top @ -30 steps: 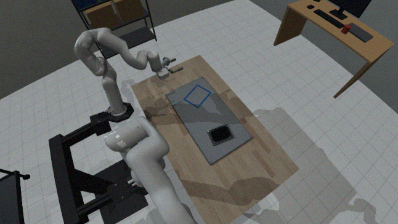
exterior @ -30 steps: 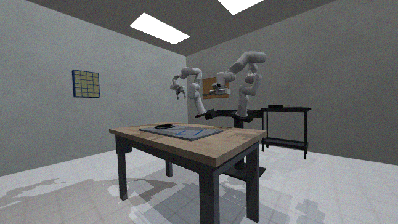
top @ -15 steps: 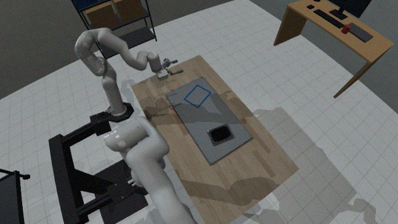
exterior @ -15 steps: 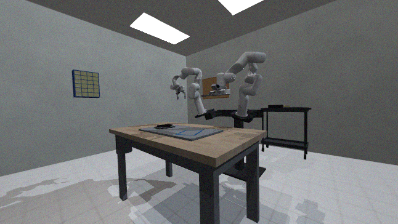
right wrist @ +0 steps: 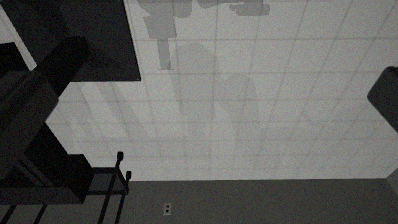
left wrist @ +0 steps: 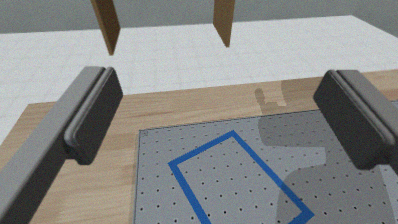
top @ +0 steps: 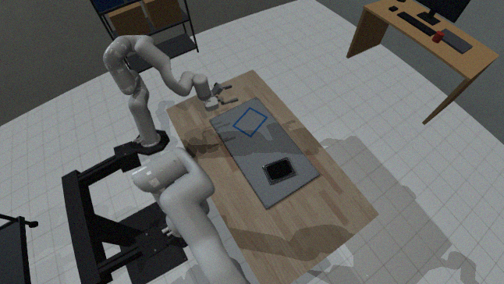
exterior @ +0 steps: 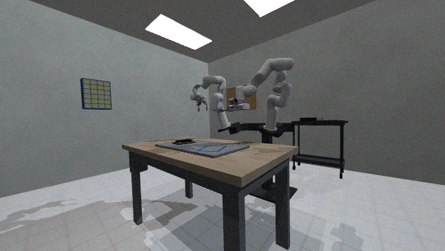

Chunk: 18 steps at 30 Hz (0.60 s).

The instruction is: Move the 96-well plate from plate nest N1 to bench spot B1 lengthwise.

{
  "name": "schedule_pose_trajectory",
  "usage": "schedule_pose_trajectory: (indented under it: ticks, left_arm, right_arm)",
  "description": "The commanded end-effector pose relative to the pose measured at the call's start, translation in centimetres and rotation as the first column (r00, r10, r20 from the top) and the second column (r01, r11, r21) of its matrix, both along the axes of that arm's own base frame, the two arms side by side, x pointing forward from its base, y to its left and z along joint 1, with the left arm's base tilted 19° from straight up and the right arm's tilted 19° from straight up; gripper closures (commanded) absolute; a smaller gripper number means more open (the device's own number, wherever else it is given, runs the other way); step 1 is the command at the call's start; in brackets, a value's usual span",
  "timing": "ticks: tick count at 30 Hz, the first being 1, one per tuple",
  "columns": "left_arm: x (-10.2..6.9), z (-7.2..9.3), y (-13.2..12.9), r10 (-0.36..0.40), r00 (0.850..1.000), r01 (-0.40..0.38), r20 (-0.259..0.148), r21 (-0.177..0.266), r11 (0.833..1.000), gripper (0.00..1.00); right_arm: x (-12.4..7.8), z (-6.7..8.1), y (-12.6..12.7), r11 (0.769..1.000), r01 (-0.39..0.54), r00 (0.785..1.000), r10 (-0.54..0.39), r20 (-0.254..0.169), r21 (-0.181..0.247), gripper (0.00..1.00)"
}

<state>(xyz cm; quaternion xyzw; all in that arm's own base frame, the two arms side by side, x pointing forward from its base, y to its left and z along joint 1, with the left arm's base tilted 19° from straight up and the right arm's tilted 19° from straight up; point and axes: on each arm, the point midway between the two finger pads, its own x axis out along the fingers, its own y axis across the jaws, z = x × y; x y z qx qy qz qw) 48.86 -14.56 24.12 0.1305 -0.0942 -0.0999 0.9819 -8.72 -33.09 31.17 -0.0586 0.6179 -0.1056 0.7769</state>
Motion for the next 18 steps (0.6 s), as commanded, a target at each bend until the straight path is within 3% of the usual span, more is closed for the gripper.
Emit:
schedule_pose_trajectory:
  ticks: [1, 18]
  left_arm:
    - [0.4, -0.5, -1.2, 0.004, 1.0, -0.004, 0.007, 0.0, 1.0, 0.63]
    - [1.5, -4.4, -7.5, 0.003, 1.0, -0.003, 0.007, 0.0, 1.0, 0.63]
  right_arm:
    - [0.0, 0.1, 0.0, 1.0, 0.0, 1.0, 0.0, 0.0, -0.003, 0.0]
    - [0.0, 0.1, 0.0, 1.0, 0.0, 1.0, 0.0, 0.0, -0.003, 0.0]
